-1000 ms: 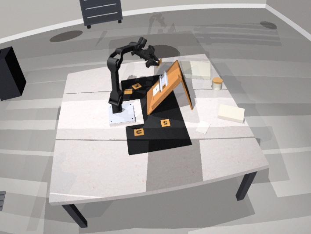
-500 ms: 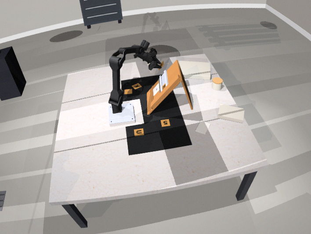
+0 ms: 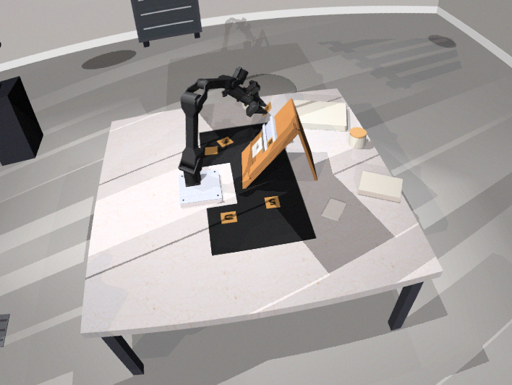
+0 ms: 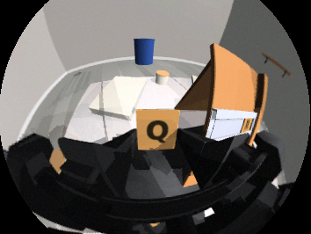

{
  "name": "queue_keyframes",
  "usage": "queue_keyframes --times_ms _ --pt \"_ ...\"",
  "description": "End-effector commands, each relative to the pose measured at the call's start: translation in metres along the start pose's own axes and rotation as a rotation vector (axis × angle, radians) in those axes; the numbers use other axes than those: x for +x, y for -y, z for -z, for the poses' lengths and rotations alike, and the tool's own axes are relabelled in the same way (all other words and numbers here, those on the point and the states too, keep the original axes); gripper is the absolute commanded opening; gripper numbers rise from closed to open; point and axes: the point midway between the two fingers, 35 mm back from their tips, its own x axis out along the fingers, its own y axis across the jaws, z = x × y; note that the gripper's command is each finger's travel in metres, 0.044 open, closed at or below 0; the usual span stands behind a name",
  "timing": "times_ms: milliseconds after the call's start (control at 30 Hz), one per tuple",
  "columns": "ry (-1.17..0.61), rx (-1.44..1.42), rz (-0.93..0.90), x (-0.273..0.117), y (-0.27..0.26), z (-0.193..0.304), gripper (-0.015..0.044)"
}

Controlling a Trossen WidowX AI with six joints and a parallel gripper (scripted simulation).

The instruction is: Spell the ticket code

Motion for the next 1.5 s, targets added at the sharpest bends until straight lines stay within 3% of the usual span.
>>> queue_keyframes --times_ms 0,1467 --pt "0.0 -0.003 -0.003 0.0 0.001 0.0 0.0" --pt "0.0 -0.004 -0.002 -0.003 0.024 -0.002 0.0"
